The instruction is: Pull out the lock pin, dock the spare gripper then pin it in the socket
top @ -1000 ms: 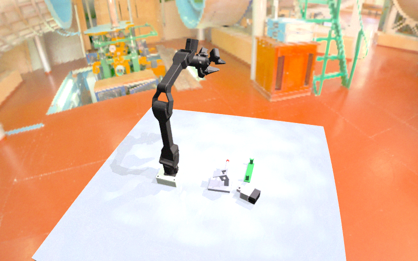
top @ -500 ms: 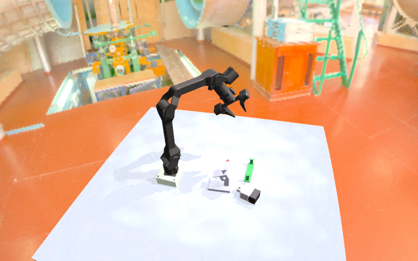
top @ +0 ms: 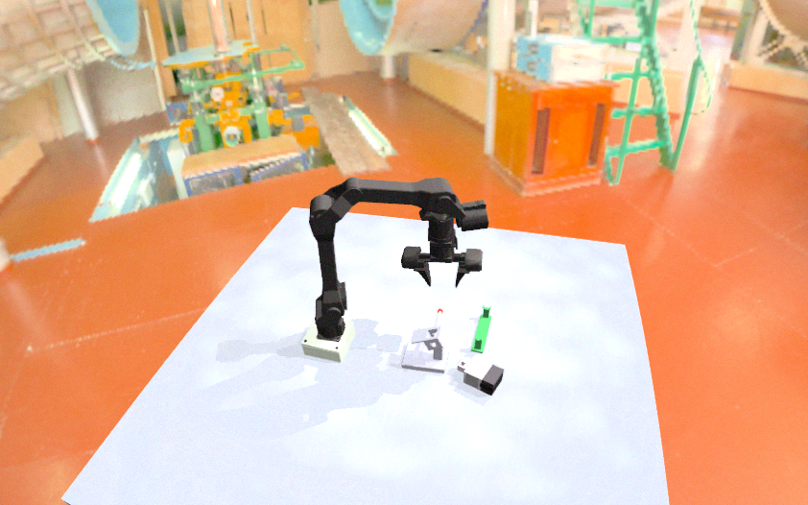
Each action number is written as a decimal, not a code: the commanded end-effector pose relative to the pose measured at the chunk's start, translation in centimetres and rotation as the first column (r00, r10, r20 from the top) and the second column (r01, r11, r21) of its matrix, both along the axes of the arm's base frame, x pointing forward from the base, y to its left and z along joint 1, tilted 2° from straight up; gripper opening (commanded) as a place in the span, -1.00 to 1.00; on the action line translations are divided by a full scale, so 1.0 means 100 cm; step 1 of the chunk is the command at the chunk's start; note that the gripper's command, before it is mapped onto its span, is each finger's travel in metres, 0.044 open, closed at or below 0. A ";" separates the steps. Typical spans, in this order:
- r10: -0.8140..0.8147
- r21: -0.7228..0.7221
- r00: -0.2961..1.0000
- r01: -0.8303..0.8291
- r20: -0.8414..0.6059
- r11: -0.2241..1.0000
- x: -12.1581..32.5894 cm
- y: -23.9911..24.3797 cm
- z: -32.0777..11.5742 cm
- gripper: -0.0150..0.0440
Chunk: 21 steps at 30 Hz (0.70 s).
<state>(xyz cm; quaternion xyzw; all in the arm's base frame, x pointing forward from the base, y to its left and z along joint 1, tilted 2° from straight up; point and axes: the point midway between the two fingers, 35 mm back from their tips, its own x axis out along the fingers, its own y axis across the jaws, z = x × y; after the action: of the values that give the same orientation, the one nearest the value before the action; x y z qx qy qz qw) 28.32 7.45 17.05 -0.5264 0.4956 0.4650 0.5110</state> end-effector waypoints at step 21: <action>-0.006 0.014 0.999 0.006 -0.037 1.000 -0.005 0.000 -0.082 0.53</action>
<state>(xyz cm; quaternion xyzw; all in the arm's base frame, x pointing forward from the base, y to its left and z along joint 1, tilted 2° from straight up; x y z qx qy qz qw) 27.87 7.37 9.52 -0.5156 0.5020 0.4751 0.5064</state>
